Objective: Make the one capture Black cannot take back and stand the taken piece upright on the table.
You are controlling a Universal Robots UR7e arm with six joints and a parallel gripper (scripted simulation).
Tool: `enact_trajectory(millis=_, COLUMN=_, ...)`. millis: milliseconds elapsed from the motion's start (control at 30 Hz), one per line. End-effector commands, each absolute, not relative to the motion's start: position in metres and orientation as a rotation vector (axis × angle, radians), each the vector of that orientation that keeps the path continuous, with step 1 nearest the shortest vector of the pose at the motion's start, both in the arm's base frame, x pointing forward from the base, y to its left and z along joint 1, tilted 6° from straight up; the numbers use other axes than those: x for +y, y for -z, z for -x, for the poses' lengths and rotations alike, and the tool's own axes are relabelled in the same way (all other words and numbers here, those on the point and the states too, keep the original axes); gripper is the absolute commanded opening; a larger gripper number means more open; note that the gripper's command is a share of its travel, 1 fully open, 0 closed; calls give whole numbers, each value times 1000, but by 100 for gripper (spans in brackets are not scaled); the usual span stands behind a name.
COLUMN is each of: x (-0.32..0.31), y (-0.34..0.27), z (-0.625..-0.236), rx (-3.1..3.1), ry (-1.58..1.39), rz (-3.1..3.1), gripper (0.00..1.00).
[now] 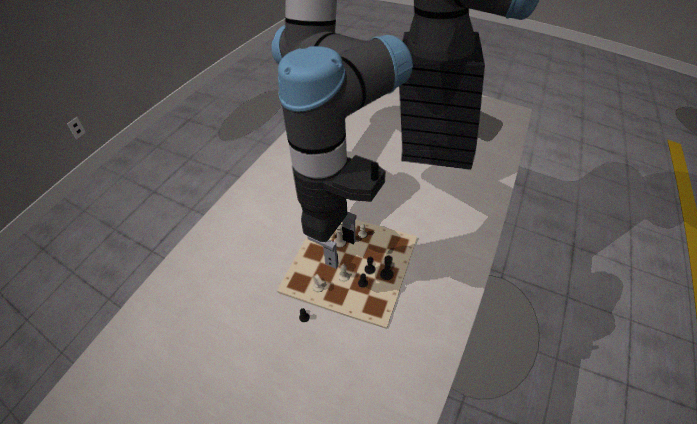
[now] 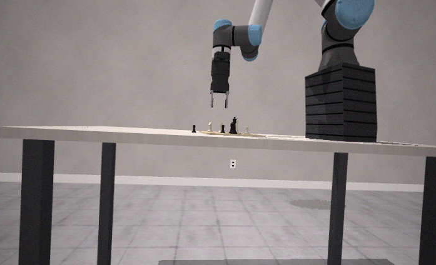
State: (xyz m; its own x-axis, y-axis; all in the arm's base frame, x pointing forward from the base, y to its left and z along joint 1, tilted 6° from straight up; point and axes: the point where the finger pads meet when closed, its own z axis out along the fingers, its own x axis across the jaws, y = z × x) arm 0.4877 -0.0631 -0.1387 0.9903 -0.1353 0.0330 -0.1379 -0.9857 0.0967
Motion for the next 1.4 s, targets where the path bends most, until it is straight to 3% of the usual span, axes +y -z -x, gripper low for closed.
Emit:
enact_trajectory(millis=0, x=-63, y=137, z=-485, rx=-430, ry=-53, rz=-3009, gripper=100)
enact_trajectory(millis=600, x=-65, y=135, z=-476, rx=-918, ry=-78, rz=-2905, gripper=100)
enact_trajectory(millis=1233, x=-66, y=135, z=-474, rx=-1018, ry=-83, rz=-2873, gripper=100)
enact_trajectory(millis=1267, x=-66, y=135, z=-474, rx=-1018, ry=-83, rz=-2873, gripper=73)
enact_trajectory(millis=1367, x=-66, y=135, z=-474, rx=-1018, ry=-83, rz=-2873, gripper=73)
